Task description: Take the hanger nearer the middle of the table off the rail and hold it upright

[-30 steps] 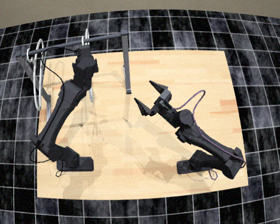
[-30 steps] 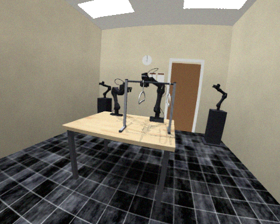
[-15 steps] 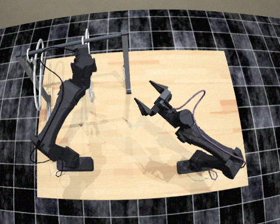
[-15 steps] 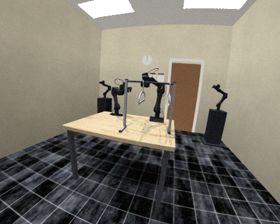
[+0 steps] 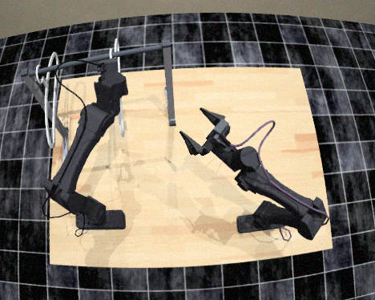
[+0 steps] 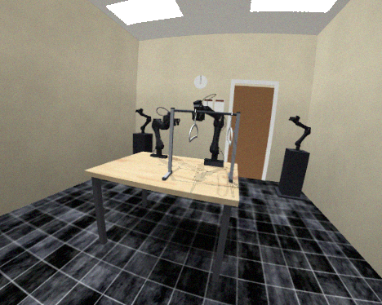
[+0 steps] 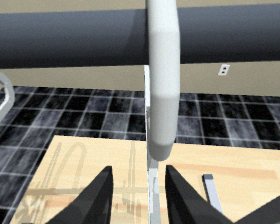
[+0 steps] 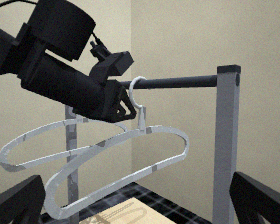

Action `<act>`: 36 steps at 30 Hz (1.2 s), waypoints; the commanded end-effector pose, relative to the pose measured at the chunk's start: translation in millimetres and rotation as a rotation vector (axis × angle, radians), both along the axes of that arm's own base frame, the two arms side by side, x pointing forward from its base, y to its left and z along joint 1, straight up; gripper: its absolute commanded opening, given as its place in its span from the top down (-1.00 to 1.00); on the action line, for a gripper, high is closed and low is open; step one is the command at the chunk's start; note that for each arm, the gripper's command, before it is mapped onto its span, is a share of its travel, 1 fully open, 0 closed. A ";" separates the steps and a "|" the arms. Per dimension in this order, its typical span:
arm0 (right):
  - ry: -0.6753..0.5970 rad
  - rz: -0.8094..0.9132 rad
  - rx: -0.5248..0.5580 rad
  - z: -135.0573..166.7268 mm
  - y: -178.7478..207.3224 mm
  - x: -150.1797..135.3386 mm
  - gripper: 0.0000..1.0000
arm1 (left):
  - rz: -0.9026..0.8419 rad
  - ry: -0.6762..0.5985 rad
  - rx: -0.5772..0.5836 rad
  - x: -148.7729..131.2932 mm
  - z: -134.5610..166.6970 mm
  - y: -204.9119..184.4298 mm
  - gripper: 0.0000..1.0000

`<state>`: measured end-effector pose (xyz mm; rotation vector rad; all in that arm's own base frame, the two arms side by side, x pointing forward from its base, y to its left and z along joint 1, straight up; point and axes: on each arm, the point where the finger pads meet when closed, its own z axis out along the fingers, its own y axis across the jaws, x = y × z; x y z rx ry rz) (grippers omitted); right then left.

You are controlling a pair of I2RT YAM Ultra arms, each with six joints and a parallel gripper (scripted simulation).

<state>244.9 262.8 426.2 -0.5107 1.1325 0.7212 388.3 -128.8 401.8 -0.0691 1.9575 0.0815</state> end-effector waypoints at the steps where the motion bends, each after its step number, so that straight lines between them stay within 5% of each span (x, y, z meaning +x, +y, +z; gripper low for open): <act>1: -0.046 -0.010 0.047 17.3 -5.5 -2.6 -1.00 | -0.011 -0.040 -0.022 8.9 7.3 -2.6 0.38; 34: -0.046 -0.010 0.047 17.3 -5.5 -2.6 -1.00 | -0.014 -0.057 -0.031 35.7 4.5 0.4 0.39; 36: -0.046 -0.010 0.047 17.3 -5.5 -2.6 -1.00 | -0.013 -0.058 -0.032 35.3 4.8 0.6 0.56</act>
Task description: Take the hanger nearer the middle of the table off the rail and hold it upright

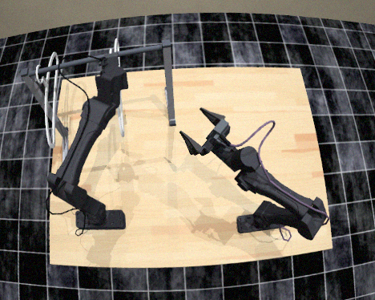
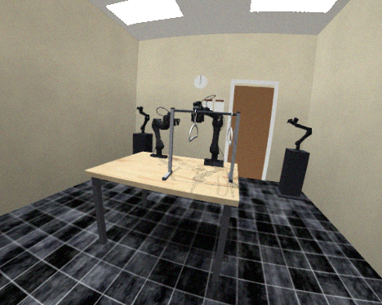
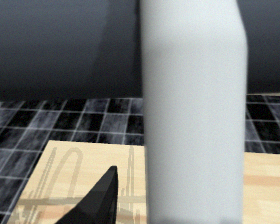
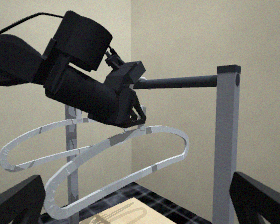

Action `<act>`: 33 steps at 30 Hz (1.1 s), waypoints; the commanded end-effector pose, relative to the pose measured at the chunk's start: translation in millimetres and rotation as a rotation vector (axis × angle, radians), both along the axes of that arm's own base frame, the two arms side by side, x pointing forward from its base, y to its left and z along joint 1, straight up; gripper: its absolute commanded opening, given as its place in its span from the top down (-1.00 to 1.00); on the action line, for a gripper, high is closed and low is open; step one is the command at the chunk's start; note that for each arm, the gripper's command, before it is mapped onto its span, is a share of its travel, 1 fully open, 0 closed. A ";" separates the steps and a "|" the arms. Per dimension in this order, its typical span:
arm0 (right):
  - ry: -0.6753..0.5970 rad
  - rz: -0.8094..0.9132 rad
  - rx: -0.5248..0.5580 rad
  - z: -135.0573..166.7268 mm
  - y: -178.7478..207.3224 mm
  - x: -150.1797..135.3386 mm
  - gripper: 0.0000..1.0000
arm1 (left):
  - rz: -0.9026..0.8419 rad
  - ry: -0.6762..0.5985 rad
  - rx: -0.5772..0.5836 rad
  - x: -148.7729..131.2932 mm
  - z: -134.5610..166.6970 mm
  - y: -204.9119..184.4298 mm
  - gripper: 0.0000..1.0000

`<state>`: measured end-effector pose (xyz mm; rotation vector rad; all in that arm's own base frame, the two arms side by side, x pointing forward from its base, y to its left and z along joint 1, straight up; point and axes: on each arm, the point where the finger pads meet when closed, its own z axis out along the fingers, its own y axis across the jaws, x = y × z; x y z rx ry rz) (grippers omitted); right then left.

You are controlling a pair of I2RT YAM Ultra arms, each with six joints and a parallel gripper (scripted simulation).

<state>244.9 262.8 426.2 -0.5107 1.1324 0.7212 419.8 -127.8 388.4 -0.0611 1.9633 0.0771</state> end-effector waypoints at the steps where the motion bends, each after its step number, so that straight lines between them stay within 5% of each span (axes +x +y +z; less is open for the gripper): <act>1: -0.046 -0.010 0.047 17.3 -5.5 -2.6 -1.00 | -0.006 -0.066 -0.034 3.0 19.1 0.0 0.68; 11: -0.046 -0.010 0.047 17.3 -5.5 -2.6 -1.00 | 0.001 -0.065 -0.031 0.1 18.3 2.5 1.00; 33: -0.046 -0.010 0.047 17.3 -5.5 -2.6 -1.00 | -0.013 -0.049 -0.028 -7.8 57.5 1.3 1.00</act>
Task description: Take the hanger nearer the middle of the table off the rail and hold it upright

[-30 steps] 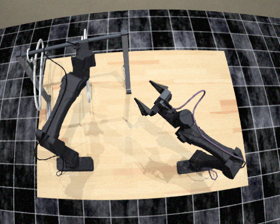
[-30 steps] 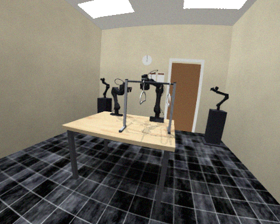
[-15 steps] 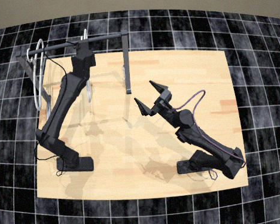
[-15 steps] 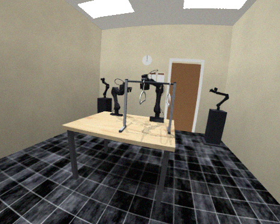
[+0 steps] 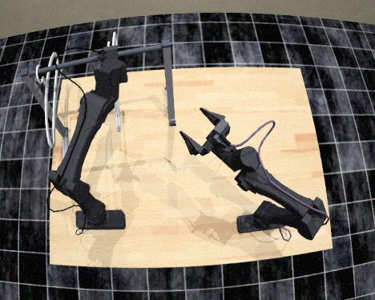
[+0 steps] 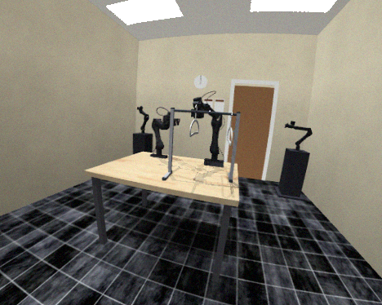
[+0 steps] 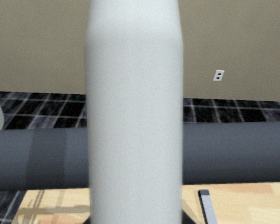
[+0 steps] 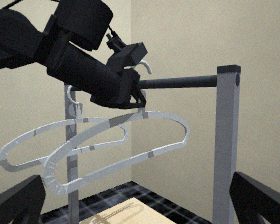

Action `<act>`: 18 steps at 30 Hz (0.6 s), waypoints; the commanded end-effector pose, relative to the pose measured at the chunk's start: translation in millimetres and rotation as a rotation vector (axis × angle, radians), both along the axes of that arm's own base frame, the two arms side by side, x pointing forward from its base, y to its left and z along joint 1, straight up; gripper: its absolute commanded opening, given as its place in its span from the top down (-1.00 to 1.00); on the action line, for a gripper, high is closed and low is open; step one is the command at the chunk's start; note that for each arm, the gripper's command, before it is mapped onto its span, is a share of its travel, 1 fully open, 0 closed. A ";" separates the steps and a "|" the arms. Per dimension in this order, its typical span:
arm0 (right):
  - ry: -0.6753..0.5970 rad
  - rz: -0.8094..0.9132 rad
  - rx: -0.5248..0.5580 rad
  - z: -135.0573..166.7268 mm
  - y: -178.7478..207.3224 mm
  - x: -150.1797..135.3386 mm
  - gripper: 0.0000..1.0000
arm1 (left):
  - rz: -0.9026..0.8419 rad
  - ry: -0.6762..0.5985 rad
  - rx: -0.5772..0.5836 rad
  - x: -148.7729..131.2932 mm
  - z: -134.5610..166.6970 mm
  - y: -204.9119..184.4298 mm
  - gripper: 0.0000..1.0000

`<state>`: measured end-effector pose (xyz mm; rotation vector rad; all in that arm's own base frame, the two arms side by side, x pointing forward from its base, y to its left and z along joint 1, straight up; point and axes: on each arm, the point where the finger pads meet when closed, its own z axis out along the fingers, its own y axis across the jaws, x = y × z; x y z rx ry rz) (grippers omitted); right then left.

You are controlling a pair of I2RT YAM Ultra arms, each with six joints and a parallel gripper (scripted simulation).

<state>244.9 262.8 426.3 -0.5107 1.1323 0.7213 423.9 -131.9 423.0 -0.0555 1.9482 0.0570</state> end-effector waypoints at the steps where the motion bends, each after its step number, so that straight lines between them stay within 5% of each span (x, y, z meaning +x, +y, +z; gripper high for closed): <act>1: -0.046 -0.010 0.047 17.2 -5.5 -2.6 -1.00 | -0.006 -0.034 -0.019 -13.8 23.7 4.2 1.00; 18: -0.046 -0.010 0.047 17.2 -5.5 -2.6 -1.00 | -0.044 -0.018 -0.027 -72.6 29.0 1.2 1.00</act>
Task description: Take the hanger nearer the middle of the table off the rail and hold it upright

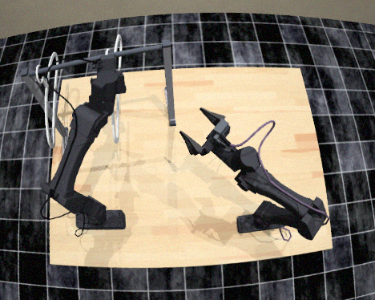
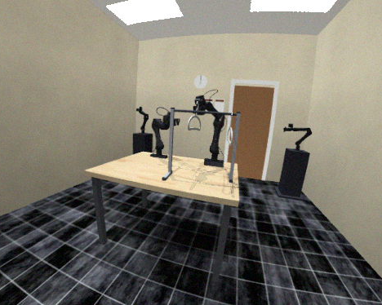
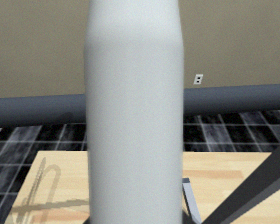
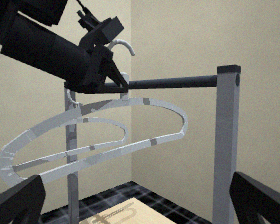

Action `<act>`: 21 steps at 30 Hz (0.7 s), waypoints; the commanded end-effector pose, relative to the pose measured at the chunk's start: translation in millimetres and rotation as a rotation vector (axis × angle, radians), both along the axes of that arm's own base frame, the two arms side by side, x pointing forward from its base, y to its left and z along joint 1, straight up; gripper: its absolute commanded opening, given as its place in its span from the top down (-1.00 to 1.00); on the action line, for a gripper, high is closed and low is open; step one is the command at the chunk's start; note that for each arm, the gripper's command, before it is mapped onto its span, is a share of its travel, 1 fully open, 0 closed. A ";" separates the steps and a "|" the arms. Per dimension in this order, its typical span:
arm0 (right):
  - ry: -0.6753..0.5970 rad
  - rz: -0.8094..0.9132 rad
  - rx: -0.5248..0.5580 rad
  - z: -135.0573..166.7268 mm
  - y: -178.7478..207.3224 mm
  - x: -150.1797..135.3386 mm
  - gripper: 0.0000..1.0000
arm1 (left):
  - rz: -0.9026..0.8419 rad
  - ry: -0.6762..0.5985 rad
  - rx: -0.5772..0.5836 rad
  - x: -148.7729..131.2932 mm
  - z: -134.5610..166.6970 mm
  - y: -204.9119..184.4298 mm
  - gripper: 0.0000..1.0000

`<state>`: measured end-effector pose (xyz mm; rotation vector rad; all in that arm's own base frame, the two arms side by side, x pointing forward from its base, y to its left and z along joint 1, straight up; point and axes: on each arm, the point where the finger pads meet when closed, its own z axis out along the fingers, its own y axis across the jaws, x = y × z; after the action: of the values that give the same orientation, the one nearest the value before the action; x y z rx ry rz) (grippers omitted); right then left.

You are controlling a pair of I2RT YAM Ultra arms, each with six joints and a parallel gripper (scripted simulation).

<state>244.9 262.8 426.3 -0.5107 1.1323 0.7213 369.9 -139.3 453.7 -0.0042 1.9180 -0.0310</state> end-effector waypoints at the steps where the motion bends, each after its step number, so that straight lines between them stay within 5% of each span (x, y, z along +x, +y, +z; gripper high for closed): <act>1: -0.046 -0.010 0.047 17.2 -5.5 -2.6 -1.00 | 0.036 0.015 0.011 -24.7 -1.9 8.4 1.00; 12: -0.046 -0.010 0.047 17.2 -5.5 -2.6 -1.00 | 0.008 0.013 -0.012 -90.6 7.3 6.6 1.00; 21: -0.046 -0.010 0.047 17.2 -5.5 -2.6 -1.00 | 0.058 0.016 0.015 -105.6 2.0 -0.8 1.00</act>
<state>244.9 262.8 426.3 -0.5107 1.1323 0.7213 272.1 -158.0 453.8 0.0397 1.9303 -0.0610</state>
